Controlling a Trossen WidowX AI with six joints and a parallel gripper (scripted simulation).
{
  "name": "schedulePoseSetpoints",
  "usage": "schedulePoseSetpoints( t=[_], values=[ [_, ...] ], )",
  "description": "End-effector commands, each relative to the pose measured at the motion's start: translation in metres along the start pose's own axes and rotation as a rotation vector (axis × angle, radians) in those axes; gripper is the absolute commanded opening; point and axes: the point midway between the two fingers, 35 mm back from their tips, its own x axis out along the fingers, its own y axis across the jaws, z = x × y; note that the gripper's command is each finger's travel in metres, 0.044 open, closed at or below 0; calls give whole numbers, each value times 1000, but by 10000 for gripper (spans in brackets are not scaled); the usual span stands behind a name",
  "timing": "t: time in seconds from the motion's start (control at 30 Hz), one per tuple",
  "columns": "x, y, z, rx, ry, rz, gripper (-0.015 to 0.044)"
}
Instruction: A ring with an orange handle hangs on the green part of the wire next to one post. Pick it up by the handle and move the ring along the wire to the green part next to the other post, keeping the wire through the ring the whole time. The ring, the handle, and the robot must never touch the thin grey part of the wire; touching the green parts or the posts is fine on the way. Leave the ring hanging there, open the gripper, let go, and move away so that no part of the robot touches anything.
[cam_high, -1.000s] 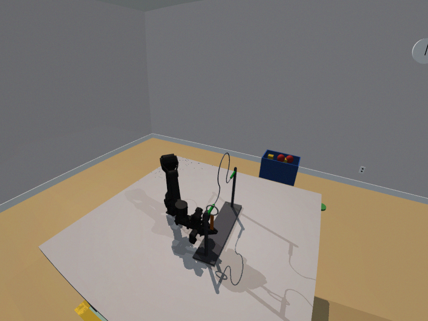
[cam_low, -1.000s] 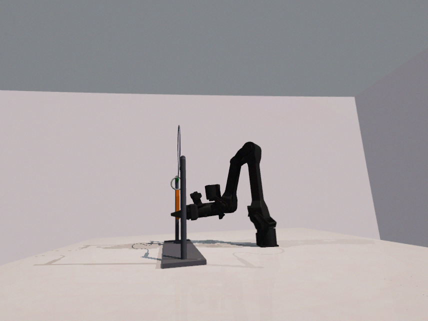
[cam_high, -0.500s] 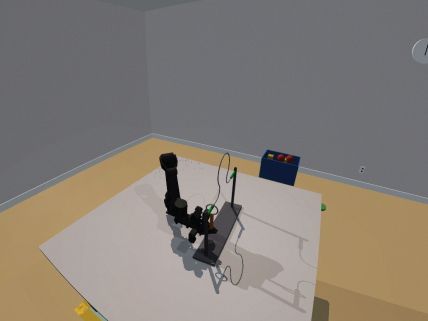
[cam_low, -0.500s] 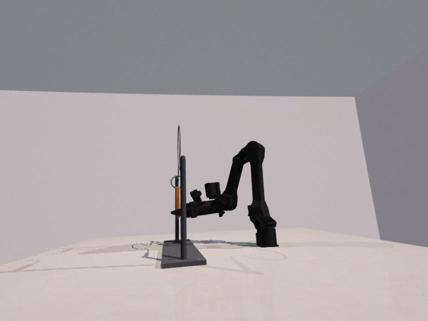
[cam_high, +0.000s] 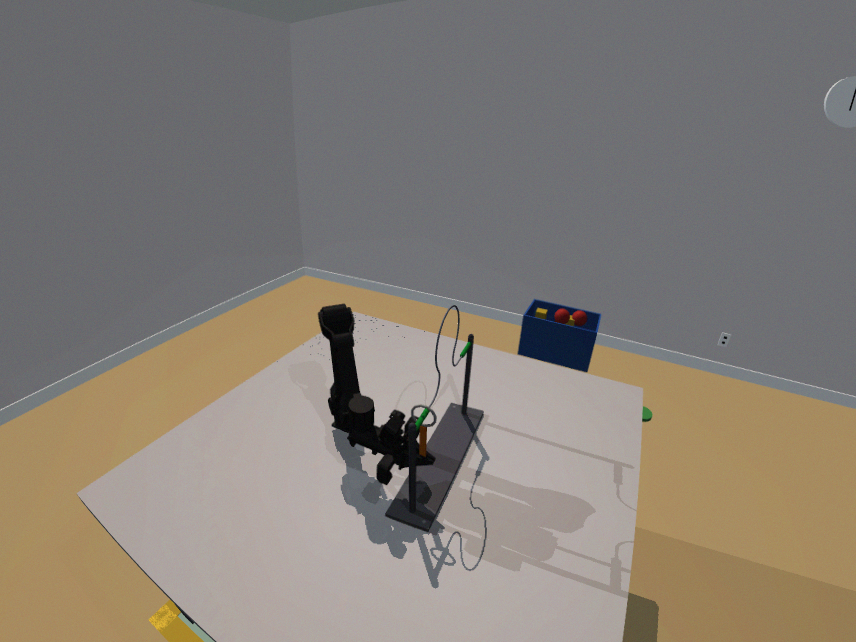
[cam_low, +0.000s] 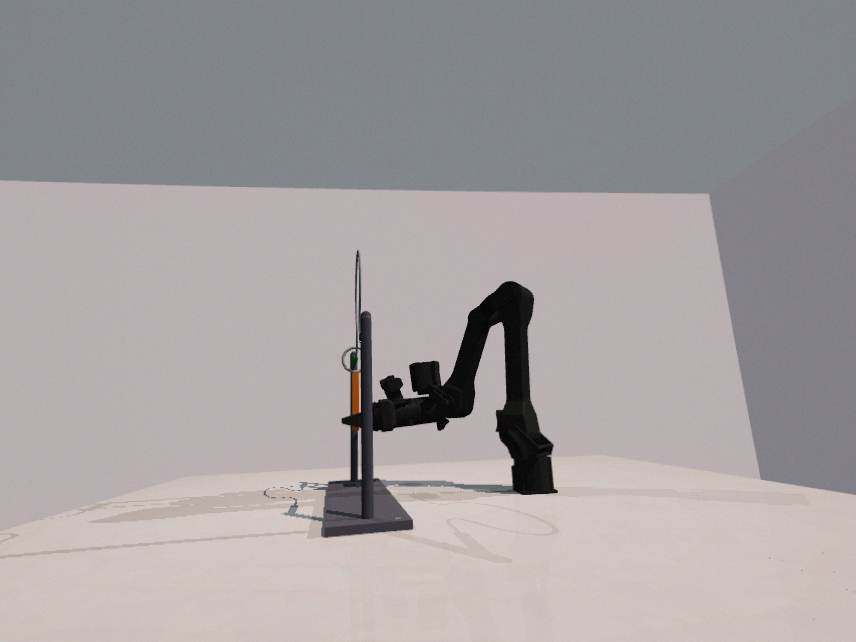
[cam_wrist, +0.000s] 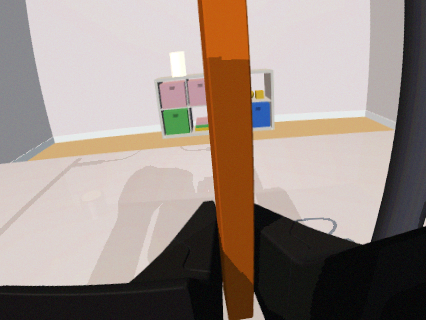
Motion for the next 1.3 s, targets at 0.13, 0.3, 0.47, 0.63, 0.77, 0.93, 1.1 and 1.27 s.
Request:
schedulePoseSetpoints(
  t=[0.13, 0.3, 0.47, 0.63, 0.77, 0.93, 1.1, 1.27],
  values=[
    [0, 1, 1, -3, -2, 6, -150],
    [0, 5, 1, -3, -1, 7, -150],
    [0, 10, 1, -2, 0, 8, -150],
    [0, 15, 1, -1, 1, 9, -150],
    [0, 19, 1, 0, 1, 10, -150],
    [0, 25, 1, 2, 2, 12, -150],
    [0, 30, 1, 8, 3, 13, -150],
    [1, 37, 1, 21, 3, 15, -150]
  ],
)
